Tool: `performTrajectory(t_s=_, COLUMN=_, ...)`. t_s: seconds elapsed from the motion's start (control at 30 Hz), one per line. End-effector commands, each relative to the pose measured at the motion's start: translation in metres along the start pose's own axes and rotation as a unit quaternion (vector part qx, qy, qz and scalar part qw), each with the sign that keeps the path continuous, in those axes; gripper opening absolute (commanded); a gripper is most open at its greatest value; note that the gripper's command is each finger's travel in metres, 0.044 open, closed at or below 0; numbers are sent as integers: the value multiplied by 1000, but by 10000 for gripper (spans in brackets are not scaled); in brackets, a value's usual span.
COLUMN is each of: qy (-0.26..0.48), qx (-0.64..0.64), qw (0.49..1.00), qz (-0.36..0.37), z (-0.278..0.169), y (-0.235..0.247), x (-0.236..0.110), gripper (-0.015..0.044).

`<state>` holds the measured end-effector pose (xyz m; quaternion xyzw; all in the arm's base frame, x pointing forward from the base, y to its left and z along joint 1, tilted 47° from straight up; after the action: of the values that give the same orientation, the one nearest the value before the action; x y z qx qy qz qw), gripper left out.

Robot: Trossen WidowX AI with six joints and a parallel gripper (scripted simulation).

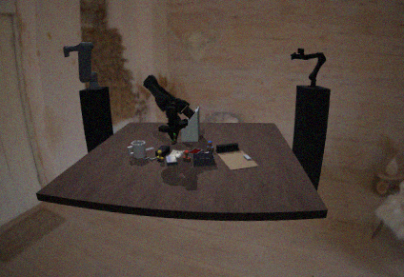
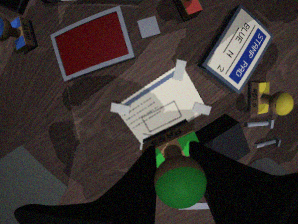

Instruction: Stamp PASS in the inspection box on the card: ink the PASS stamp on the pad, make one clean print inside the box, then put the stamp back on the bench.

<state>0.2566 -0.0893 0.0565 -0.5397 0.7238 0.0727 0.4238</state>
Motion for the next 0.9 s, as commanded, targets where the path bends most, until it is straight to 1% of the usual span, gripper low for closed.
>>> performTrajectory(t_s=0.0, qy=3, qx=-3, qw=1000, qz=1, z=0, y=1, x=3, gripper=0)
performTrajectory(t_s=0.87, qy=2, qx=-2, qw=1000, qz=1, z=0, y=1, x=21, gripper=0)
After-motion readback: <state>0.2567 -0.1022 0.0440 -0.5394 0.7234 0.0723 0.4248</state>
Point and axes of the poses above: the point midway between the two fingers, 35 mm back from their tips, its own x axis out along the fingers, its own y axis across the jaws, z = x × y, the point moved 4 cm from there along -x, back along the fingers, and after that the axes turned 9 degrees about -x, right-handed, at the moved point
